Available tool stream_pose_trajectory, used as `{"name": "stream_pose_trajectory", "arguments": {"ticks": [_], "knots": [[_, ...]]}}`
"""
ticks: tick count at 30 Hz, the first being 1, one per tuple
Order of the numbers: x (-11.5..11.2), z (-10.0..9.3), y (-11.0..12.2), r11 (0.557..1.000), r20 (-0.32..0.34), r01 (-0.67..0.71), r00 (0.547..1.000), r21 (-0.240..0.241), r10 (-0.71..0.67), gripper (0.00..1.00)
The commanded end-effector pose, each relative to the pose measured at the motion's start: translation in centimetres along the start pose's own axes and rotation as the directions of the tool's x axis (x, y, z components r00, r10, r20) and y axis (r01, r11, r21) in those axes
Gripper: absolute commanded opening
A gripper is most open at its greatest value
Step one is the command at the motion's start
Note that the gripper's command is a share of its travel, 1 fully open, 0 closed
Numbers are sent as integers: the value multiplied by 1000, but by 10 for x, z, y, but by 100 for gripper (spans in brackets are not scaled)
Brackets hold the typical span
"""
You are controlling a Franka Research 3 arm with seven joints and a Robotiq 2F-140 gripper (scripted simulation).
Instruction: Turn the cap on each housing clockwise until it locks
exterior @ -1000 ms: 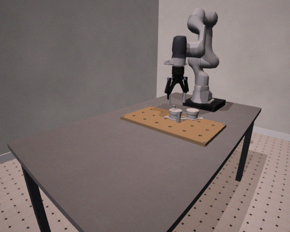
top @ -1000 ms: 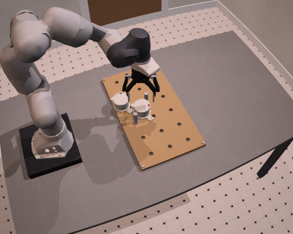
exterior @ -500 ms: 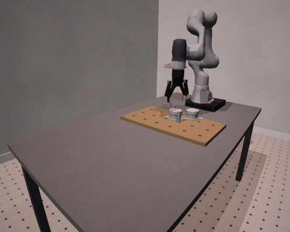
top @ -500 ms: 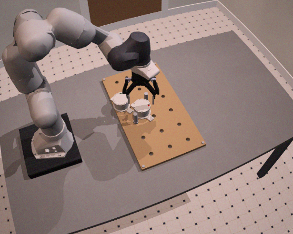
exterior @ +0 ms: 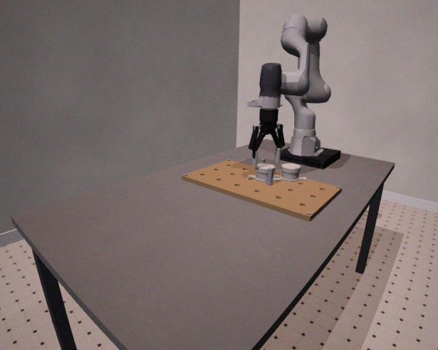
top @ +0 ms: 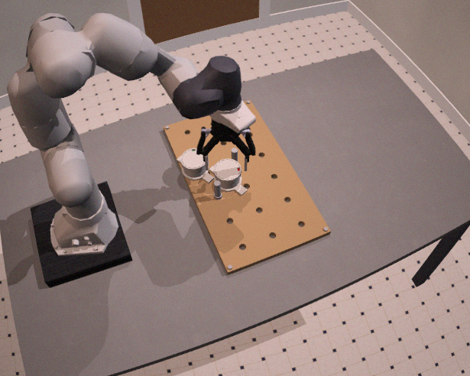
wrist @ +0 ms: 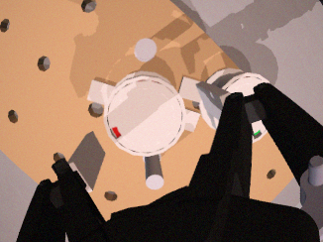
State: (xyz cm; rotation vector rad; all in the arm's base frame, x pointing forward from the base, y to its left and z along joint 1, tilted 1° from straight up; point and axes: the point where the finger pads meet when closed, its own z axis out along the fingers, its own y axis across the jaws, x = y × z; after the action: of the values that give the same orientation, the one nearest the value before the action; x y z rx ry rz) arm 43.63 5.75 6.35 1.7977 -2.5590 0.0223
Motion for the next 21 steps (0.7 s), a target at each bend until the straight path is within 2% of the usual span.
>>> {"name": "stream_pose_trajectory", "arguments": {"ticks": [1, 21], "knots": [[0, 4, -3, 1000, 3, 2, 1000, 9, -2, 78], [0, 14, -3, 1000, 3, 2, 1000, 9, -2, 78]]}}
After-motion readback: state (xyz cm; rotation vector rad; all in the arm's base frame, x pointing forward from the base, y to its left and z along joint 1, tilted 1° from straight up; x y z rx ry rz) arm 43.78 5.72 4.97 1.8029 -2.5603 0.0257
